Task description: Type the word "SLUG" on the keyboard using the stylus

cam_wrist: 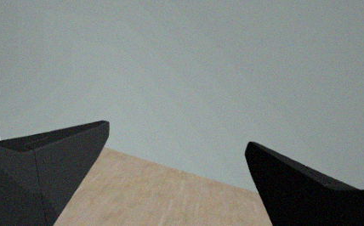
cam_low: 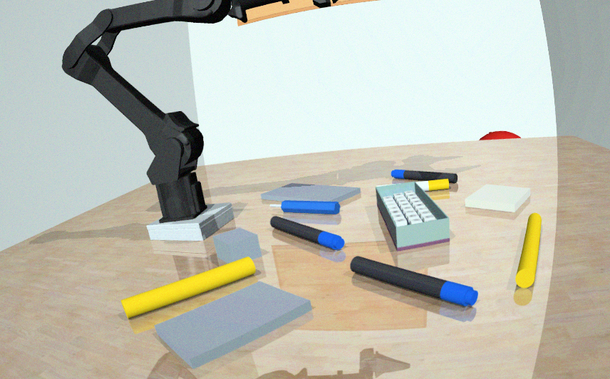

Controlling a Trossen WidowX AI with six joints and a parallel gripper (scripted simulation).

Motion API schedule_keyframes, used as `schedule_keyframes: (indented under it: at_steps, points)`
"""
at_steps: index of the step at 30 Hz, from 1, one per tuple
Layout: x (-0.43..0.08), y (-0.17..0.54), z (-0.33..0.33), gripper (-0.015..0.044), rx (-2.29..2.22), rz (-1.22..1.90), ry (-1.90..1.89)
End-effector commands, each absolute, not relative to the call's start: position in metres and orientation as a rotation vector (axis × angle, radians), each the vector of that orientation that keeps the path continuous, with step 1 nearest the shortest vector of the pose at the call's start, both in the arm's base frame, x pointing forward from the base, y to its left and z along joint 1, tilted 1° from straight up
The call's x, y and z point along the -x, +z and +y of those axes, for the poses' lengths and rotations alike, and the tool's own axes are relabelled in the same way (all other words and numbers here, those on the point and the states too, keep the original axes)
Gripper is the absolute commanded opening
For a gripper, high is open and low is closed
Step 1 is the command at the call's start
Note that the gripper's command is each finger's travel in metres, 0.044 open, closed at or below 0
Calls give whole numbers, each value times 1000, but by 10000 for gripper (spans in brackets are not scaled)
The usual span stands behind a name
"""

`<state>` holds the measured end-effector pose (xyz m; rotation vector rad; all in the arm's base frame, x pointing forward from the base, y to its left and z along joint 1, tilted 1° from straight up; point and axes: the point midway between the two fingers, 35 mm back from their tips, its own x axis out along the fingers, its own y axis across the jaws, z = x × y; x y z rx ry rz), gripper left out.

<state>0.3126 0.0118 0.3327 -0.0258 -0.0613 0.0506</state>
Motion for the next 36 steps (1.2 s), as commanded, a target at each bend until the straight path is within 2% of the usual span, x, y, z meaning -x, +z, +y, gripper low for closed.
schedule_keyframes:
  at_steps: [1, 9, 17, 23, 33, 36]
  points:
    - [-314, 330, 12, 414, 26, -49, 50]
    - [-364, 221, 7, 204, 44, 518, 44]
    - [-356, 106, -1, 0, 42, 1146, 57]
    - [-327, 54, -4, 0, 47, 1552, 63]
    - [-326, 52, -4, 0, 47, 1564, 63]
    - [-329, 52, -26, 0, 48, 1563, 60]
